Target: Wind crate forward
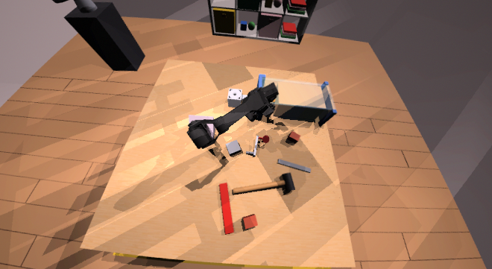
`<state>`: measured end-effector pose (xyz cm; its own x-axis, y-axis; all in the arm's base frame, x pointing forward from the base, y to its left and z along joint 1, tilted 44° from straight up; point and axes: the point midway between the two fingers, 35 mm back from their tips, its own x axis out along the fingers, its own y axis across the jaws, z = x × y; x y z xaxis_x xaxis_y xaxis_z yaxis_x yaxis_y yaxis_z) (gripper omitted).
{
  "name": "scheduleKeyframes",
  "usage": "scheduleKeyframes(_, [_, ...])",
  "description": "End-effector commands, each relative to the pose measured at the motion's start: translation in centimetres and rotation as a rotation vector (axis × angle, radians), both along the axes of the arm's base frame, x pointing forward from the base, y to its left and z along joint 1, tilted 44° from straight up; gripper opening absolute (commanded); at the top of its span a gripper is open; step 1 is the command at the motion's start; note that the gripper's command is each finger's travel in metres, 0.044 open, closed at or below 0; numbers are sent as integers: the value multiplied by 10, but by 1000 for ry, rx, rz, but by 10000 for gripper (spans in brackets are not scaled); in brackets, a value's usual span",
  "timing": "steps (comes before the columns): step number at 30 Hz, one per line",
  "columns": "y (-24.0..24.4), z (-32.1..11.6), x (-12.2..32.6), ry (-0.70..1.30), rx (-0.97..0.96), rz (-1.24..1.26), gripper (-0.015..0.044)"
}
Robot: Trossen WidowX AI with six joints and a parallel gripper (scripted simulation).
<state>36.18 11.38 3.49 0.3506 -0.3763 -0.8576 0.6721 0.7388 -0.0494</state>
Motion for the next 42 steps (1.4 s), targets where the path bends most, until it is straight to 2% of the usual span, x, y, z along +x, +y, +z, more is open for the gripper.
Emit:
scheduleKeyframes(1, [-73,19,-2,-78,-38,-408,440])
scheduleKeyframes(8, [-165,44,-26,-216,-136,-922,440])
scheduleKeyframes(10, [-177,48,-31,-241,-155,-995,440])
scheduleKeyframes(20, [-178,48,-31,-243,-157,-999,440])
scheduleKeyframes(29, [-207,19,-23,-244,-158,-999,440])
scheduleKeyframes(42, [-216,10,-23,-245,-158,-999,440])
